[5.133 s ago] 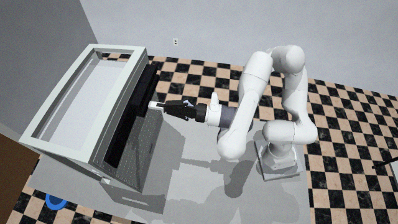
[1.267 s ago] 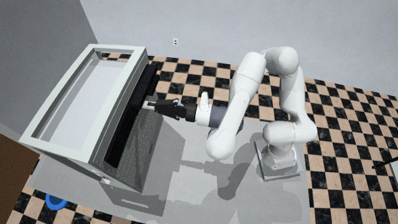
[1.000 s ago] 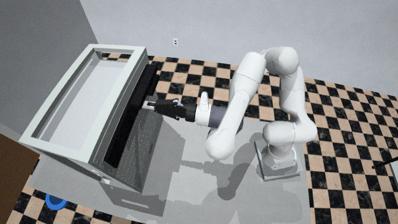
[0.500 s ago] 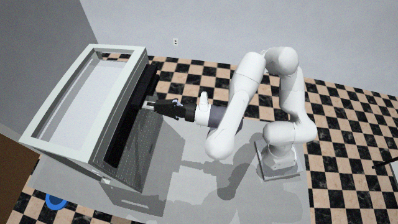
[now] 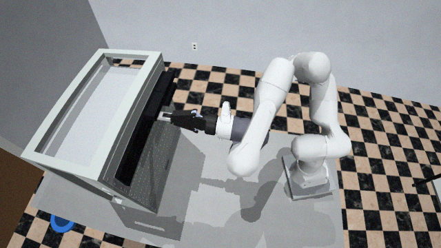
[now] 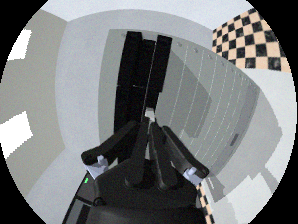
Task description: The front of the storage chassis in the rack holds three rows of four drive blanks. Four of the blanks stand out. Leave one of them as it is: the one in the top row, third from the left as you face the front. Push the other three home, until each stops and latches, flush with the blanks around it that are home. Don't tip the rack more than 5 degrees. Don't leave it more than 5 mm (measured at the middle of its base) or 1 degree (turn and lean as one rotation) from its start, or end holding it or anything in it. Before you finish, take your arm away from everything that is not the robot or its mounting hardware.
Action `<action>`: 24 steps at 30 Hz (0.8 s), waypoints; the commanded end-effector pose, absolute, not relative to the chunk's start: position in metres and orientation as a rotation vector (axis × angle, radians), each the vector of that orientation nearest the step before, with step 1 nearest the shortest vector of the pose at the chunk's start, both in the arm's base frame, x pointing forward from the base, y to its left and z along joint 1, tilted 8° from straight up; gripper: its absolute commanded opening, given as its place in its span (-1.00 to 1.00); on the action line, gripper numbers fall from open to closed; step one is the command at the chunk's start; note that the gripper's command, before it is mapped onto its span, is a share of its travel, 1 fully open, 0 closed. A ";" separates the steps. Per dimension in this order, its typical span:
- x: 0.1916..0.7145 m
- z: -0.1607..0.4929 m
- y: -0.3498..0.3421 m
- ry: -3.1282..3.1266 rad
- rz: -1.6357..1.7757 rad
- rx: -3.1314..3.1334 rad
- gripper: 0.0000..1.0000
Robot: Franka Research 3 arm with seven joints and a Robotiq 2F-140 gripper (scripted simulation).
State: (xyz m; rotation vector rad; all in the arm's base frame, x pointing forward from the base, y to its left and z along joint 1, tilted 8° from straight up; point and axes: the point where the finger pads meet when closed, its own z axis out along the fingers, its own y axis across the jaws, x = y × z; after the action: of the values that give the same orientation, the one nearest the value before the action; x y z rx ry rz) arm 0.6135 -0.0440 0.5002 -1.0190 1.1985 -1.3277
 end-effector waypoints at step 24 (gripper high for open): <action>0.576 0.494 -0.035 1.189 -1.321 -1.033 -1.00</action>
State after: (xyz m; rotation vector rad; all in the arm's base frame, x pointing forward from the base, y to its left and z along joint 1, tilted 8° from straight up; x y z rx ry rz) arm 0.5855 -0.0319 0.4937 -1.0420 1.1837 -1.3112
